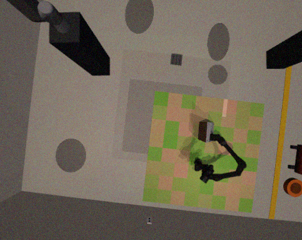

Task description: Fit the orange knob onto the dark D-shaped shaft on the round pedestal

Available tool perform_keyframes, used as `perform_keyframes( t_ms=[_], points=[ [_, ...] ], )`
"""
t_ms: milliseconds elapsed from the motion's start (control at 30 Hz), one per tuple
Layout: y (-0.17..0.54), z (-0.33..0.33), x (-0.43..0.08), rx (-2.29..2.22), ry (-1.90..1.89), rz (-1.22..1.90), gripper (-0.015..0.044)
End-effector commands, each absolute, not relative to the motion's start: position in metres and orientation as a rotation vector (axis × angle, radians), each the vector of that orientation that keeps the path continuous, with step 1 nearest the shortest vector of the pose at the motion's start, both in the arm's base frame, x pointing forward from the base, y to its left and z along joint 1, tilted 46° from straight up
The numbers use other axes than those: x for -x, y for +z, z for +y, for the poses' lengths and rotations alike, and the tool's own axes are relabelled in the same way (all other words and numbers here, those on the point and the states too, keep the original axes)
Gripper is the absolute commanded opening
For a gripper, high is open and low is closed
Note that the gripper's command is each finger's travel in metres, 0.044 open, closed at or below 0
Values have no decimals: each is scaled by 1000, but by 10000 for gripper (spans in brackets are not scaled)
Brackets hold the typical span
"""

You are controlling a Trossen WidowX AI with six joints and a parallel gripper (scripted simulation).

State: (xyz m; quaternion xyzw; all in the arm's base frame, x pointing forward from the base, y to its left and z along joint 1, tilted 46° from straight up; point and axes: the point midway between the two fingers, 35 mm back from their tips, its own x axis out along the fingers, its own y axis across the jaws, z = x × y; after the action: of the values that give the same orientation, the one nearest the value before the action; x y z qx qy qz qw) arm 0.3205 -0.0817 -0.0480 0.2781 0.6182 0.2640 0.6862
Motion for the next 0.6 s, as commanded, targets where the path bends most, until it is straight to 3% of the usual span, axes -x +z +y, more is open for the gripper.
perform_keyframes(
  t_ms=[0, 567],
  points=[
    [-44, -84, -322, -622, 591, 1380, 0],
    [-46, -83, -325, -453, 725, 1298, 0]
  ],
)
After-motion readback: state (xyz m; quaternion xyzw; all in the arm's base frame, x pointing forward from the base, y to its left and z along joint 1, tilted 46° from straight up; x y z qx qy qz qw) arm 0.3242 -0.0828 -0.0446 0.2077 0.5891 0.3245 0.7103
